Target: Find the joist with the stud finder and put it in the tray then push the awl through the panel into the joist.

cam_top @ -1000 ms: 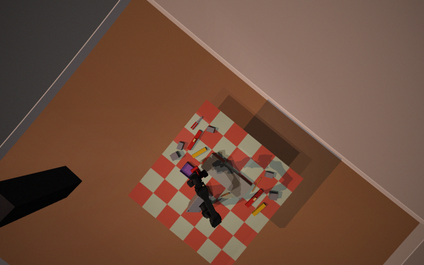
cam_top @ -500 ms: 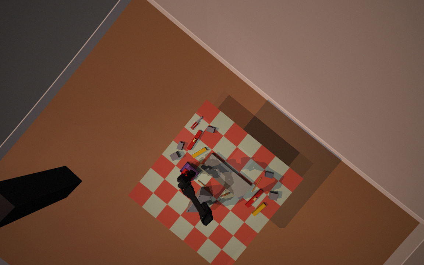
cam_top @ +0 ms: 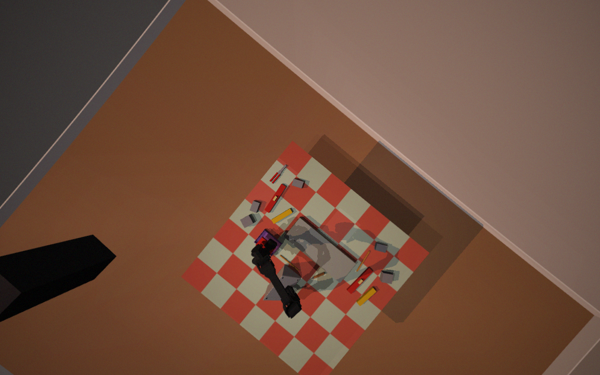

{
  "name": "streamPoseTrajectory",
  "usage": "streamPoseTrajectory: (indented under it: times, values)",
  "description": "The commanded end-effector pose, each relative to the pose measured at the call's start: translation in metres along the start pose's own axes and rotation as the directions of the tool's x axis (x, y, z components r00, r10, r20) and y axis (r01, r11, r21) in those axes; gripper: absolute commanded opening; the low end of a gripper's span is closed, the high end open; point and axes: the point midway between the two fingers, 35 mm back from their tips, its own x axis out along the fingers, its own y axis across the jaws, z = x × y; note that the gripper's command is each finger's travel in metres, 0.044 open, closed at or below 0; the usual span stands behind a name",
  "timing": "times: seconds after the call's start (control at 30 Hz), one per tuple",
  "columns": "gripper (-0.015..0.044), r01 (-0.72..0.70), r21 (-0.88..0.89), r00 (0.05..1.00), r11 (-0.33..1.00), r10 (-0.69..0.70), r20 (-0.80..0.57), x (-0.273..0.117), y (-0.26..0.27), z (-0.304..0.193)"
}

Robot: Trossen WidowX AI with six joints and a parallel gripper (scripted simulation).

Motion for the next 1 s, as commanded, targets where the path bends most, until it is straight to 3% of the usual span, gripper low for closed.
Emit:
streamPoseTrajectory:
  times: [0.0, 0.97]
  values:
    - [0.0000, 0.000, -0.004, 1.000, 1.000, 0.000, -0.001, 0.009, 0.000, -0.002]
    - [0.0000, 0.000, -0.004, 1.000, 1.000, 0.000, -0.002, 0.058, 0.000, -0.018]
